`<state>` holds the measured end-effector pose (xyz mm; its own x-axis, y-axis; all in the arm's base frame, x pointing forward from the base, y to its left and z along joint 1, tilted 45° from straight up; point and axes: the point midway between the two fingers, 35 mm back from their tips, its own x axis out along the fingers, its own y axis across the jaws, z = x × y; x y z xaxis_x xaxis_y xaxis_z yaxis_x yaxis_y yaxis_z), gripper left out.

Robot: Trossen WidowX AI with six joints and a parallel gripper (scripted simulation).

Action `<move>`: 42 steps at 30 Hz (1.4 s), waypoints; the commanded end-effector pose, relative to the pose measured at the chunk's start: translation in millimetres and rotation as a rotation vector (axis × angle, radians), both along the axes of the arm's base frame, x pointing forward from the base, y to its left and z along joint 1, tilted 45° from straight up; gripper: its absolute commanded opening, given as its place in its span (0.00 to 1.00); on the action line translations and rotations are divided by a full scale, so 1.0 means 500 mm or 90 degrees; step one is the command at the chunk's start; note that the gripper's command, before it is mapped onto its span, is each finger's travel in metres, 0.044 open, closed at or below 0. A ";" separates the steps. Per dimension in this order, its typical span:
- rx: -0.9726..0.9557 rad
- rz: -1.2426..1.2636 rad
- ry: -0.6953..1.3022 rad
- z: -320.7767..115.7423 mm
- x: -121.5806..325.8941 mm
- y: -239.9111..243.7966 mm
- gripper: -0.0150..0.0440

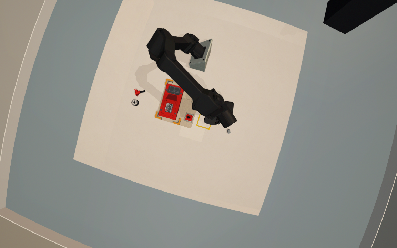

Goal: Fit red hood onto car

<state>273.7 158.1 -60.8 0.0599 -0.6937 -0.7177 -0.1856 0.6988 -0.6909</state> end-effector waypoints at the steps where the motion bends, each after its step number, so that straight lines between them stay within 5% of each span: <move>1: 0.001 -0.001 0.000 0.005 0.005 -0.005 0.25; 34: 0.004 -0.052 -0.054 0.327 0.143 -0.310 0.25; 42: 0.002 -0.053 -0.054 0.322 0.143 -0.321 0.25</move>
